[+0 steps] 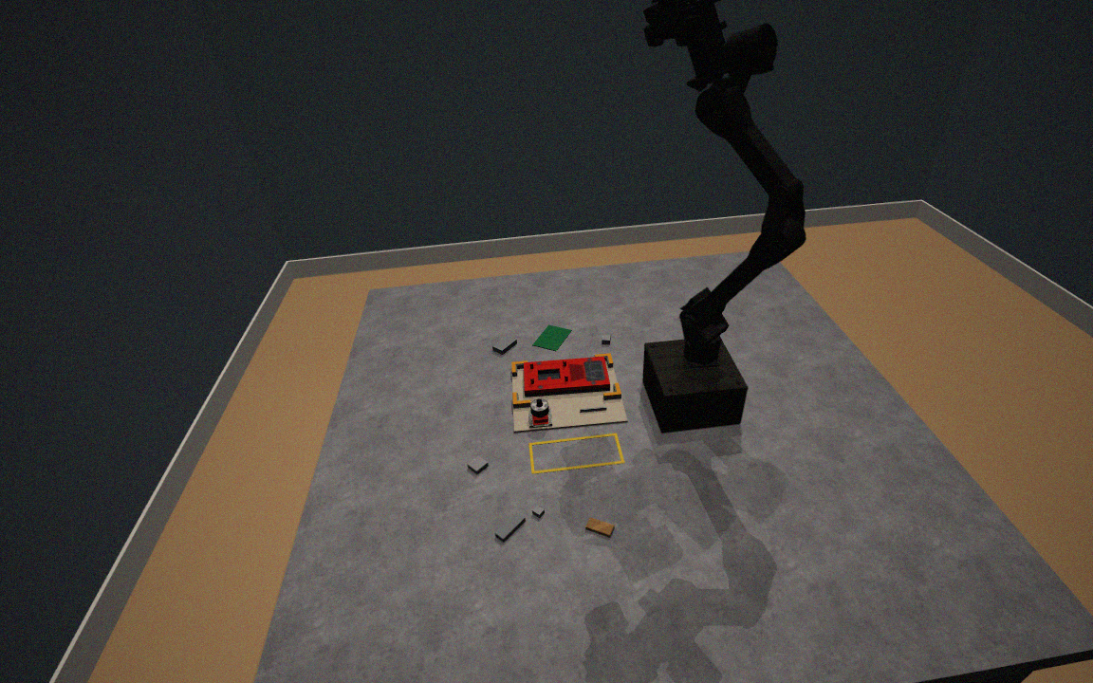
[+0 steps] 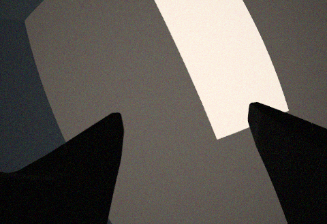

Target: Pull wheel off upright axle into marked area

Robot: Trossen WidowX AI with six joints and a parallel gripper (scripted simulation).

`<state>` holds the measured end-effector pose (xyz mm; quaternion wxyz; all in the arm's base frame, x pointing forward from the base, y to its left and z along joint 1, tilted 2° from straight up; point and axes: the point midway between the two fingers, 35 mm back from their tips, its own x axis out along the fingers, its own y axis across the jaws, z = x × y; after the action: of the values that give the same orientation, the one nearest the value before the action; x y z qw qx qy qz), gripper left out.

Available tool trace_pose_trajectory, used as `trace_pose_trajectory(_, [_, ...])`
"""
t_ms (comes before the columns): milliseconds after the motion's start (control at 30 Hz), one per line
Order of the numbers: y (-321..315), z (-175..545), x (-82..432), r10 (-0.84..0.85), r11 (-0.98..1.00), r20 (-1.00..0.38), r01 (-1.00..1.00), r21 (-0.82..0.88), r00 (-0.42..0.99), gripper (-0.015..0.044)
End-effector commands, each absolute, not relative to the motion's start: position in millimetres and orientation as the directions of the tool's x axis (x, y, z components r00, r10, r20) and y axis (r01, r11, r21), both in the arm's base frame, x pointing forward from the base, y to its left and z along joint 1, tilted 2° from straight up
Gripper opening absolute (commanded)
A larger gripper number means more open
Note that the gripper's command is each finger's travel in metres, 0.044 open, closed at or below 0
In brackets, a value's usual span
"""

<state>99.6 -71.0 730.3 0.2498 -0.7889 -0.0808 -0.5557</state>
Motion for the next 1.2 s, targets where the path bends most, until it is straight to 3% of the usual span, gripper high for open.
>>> trace_pose_trajectory(0, [-86.8,722.5,118.1,-0.189,-0.808,0.894,0.453,-0.377,0.406,0.03])
trace_pose_trajectory(567, [-133.0,670.7,211.1,-0.293,-0.509,0.731,0.547,-0.665,0.616,0.03])
trace_pose_trajectory(1167, [-151.1,545.3,348.3,-0.285,0.034,0.339,0.363,-0.931,0.897,0.03])
